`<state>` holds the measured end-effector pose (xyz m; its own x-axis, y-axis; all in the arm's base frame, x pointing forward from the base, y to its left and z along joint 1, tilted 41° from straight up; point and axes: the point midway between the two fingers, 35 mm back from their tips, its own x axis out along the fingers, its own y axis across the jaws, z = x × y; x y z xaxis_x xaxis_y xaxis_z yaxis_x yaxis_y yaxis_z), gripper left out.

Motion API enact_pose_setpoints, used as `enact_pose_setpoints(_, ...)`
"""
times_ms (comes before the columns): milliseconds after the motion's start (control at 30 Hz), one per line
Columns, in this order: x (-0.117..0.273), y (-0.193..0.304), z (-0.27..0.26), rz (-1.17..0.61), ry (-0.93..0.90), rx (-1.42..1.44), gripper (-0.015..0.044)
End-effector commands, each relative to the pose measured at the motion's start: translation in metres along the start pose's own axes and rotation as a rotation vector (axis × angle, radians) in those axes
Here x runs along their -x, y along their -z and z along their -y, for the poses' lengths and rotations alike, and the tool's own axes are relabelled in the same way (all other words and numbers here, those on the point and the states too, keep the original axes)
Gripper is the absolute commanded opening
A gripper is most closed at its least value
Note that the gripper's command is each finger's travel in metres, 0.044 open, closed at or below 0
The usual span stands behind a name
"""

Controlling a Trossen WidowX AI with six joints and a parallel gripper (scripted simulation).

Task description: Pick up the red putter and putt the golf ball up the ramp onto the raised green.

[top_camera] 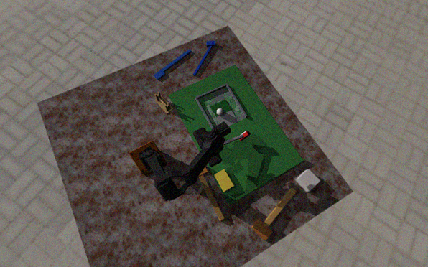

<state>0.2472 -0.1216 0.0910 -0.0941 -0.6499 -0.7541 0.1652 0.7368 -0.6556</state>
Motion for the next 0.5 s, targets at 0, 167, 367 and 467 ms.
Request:
enact_pose_setpoints(0,0.0224,-0.0036,0.0039,0.027,0.002,-0.019,0.0000)
enact_pose_setpoints(167,0.0166,-0.0015,0.0007,0.015,0.000,-0.004,0.0000)
enact_pose_setpoints(367,0.0166,-0.0015,0.0007,0.015,0.000,-0.004,0.0000)
enact_pose_setpoints(467,0.0166,-0.0015,0.0007,0.015,0.000,-0.004,0.0000)
